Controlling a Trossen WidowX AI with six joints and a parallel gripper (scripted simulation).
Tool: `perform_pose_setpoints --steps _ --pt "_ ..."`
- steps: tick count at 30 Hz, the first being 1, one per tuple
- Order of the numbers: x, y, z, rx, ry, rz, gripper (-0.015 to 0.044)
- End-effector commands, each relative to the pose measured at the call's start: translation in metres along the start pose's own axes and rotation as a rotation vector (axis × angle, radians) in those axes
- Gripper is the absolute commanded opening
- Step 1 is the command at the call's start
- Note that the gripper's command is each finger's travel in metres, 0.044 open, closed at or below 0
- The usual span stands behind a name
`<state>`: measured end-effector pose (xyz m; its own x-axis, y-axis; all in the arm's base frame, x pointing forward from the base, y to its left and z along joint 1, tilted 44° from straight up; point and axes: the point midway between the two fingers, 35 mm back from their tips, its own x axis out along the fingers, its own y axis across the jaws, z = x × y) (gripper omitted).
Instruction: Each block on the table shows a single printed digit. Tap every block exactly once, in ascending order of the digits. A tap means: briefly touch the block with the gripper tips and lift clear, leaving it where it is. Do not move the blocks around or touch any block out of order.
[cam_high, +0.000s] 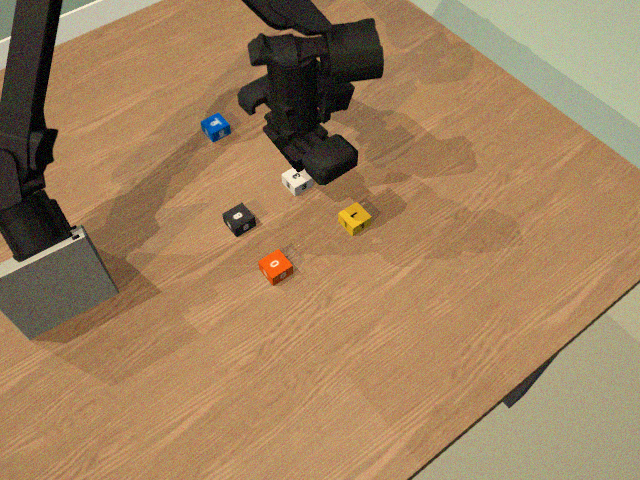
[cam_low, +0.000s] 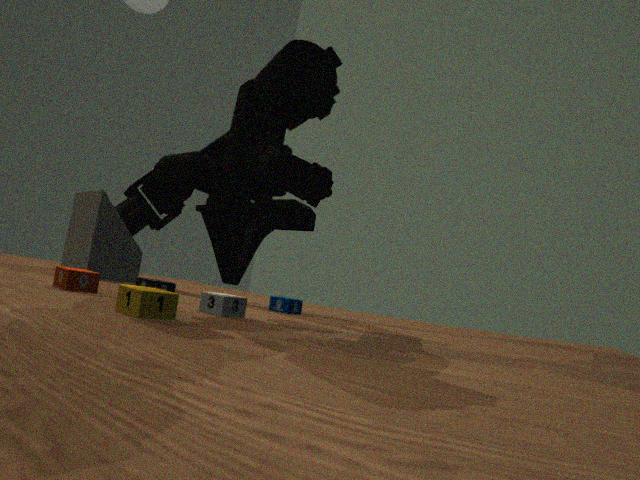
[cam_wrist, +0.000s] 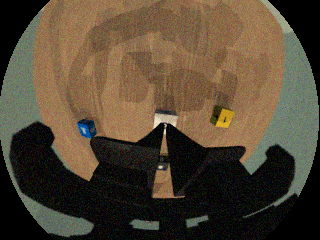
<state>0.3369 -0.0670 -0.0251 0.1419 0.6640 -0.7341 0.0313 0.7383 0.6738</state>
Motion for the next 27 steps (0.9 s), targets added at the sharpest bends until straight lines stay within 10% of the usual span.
perform_pose_setpoints --steps 1,13,27 --pt "0.010 0.001 -0.003 0.011 0.009 0.010 0.0020" --pt "0.016 0.001 -0.003 0.010 0.009 0.011 0.0020" --pt "-0.093 -0.001 -0.002 0.011 0.010 0.006 0.0020"
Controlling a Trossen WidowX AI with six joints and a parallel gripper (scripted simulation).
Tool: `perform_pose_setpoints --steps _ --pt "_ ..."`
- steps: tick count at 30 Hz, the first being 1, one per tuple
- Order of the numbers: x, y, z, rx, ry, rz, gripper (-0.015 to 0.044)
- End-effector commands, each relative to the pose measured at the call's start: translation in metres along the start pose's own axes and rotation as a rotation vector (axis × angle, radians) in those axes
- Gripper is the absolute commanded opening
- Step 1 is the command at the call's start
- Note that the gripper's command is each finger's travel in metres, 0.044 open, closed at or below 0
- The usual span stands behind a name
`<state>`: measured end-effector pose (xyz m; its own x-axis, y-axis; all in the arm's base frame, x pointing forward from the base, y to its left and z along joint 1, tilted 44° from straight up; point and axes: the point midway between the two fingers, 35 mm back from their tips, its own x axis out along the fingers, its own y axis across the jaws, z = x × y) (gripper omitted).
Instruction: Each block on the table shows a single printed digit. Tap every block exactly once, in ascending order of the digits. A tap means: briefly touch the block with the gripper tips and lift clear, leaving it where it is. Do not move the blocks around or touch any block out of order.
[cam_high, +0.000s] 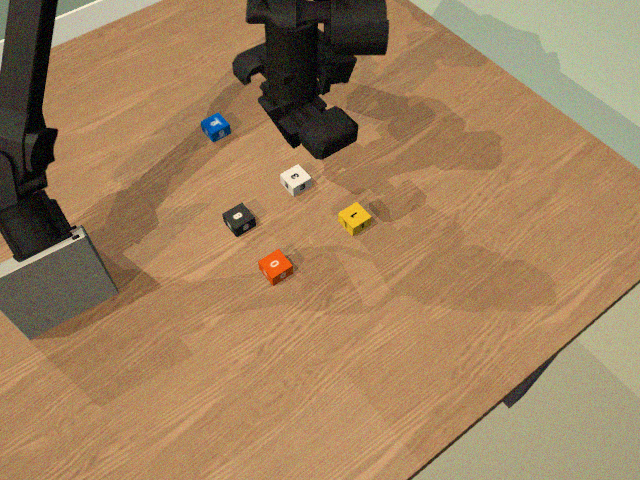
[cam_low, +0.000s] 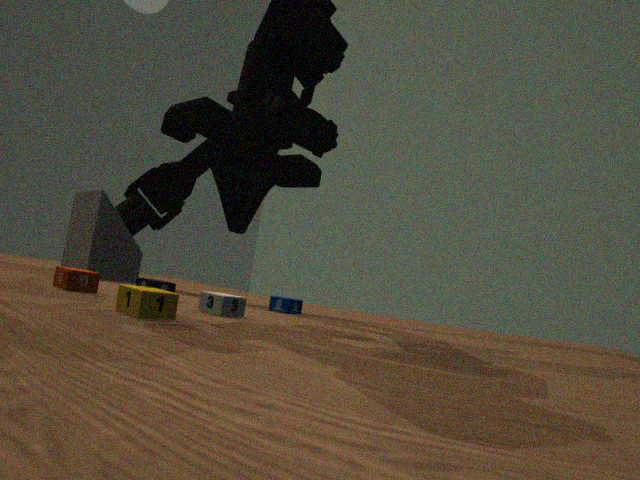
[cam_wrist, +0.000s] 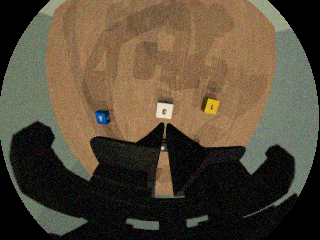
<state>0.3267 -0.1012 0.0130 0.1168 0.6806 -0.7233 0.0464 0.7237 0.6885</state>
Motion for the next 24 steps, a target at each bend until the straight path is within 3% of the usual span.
perform_pose_setpoints --steps 1,6,15,21,24 --pt "-0.043 0.000 0.000 -0.006 -0.016 -0.012 0.0020" --pt "-0.044 -0.002 -0.008 -0.006 -0.016 -0.014 0.0020" --pt "-0.042 -0.013 -0.110 -0.002 -0.011 -0.014 0.0020" --pt "-0.039 -0.013 -0.112 -0.002 -0.011 -0.013 0.0020" --pt "0.000 -0.015 -0.109 -0.002 -0.012 -0.015 0.0020"
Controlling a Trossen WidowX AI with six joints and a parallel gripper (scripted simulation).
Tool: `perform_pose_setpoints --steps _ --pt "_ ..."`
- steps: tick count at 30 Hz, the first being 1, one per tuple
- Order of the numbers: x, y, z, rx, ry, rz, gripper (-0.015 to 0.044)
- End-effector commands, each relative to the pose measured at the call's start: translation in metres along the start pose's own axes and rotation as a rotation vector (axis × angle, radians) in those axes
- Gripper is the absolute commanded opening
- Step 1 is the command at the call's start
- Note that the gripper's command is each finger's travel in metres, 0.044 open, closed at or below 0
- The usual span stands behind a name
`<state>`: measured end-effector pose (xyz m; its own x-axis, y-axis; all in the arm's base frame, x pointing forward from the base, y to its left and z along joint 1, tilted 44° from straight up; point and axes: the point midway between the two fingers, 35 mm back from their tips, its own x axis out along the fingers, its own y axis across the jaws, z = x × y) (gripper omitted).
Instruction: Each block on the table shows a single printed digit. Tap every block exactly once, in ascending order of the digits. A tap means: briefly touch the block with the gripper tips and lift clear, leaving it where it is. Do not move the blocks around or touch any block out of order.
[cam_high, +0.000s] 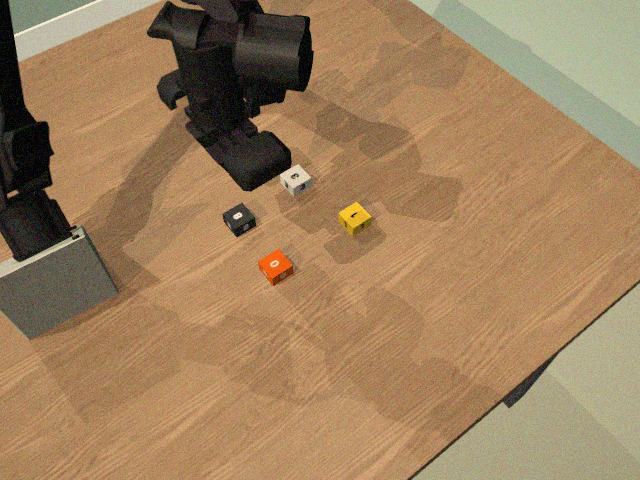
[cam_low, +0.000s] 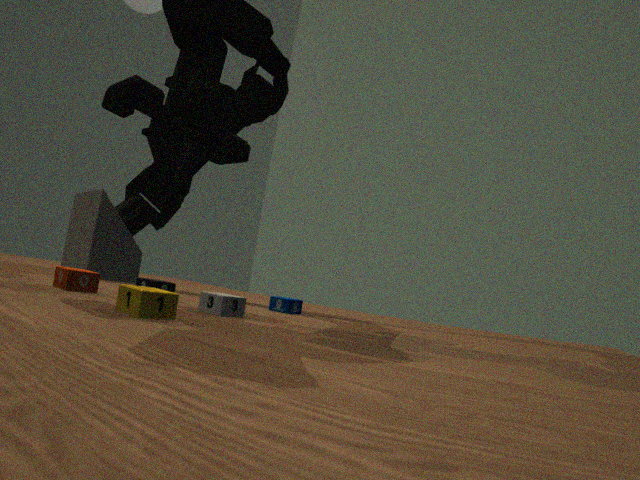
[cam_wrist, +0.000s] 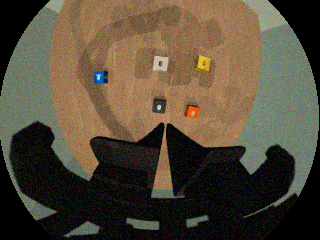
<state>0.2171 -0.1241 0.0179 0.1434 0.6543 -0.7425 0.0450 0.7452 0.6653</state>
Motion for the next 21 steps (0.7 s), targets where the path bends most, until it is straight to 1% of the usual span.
perform_pose_setpoints --steps 1,2,4,10,21 --pt "0.048 0.005 -0.004 0.003 0.016 0.017 0.0020" --pt "0.061 0.006 -0.006 0.003 0.016 0.019 0.0020" --pt "0.071 0.008 -0.007 0.003 0.016 0.021 0.0020" --pt "0.073 0.008 -0.007 0.003 0.016 0.021 0.0020" --pt "0.090 0.008 -0.007 0.003 0.016 0.021 0.0020"
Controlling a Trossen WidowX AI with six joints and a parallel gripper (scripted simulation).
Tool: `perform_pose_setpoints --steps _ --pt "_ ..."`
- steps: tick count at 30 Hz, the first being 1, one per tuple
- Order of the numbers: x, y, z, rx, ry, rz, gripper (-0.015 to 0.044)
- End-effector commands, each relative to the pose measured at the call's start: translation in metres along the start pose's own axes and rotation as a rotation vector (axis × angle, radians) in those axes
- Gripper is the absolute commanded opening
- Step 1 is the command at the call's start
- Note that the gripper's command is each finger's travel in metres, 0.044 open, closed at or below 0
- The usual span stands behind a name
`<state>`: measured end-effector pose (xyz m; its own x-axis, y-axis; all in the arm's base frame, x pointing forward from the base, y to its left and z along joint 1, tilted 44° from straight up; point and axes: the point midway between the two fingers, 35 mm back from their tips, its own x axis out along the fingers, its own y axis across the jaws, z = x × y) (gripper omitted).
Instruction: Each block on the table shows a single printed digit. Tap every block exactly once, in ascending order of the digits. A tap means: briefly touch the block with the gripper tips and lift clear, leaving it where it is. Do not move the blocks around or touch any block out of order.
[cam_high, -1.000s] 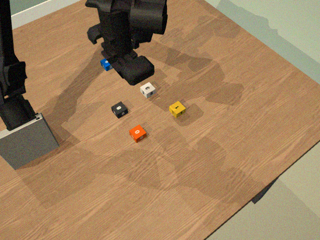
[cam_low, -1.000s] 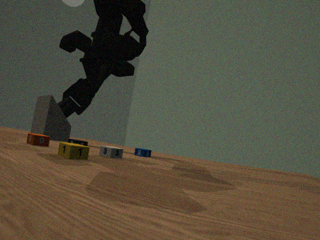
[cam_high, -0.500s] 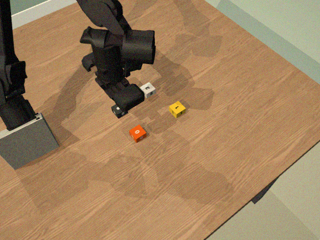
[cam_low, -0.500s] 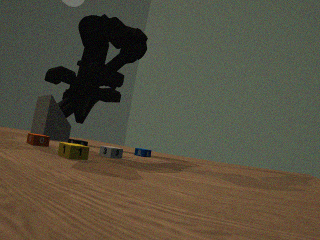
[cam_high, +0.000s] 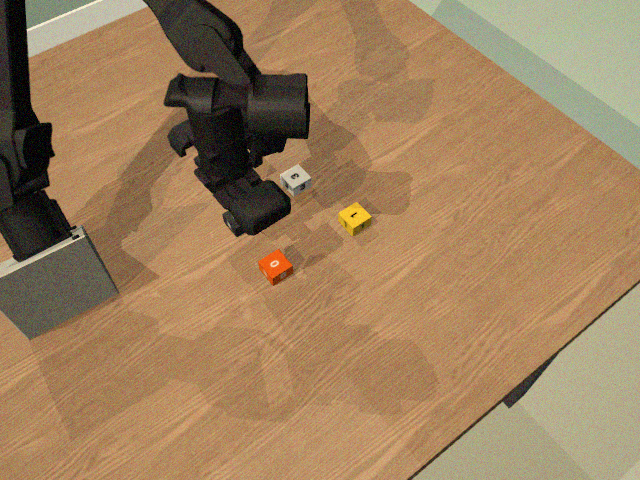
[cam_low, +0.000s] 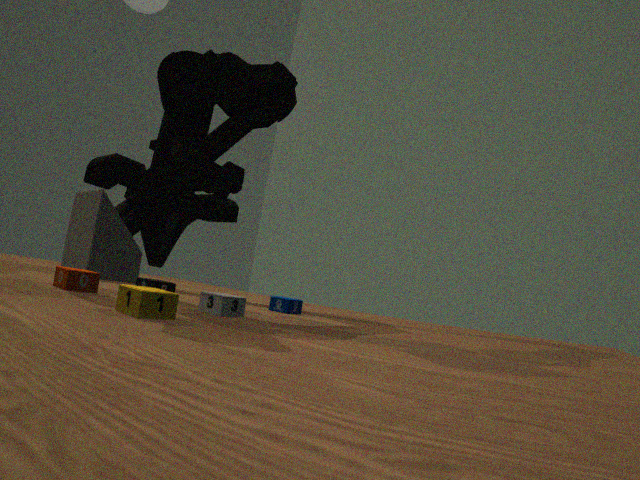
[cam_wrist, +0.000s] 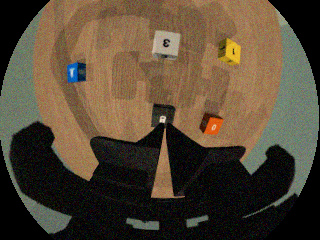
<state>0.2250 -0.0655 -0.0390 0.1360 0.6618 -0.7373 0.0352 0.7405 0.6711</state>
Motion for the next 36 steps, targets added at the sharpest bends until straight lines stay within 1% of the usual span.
perform_pose_setpoints --steps 1,8,15,19,24,25,28,30,36 --pt "0.010 0.002 -0.003 0.011 0.008 0.012 0.0020" --pt "0.020 0.002 -0.003 0.011 0.008 0.013 0.0020" --pt "0.020 0.002 -0.003 0.011 0.008 0.013 0.0020" --pt "-0.008 0.001 -0.003 0.011 0.008 0.011 0.0020" --pt "-0.013 0.001 -0.003 0.011 0.008 0.012 0.0020" --pt "-0.020 0.000 -0.002 0.012 0.008 0.010 0.0020" --pt "-0.067 -0.001 0.000 0.013 0.009 0.008 0.0020" --pt "-0.089 0.000 -0.002 0.012 0.009 0.009 0.0020" --pt "-0.092 0.002 0.000 0.010 0.010 0.006 0.0020"
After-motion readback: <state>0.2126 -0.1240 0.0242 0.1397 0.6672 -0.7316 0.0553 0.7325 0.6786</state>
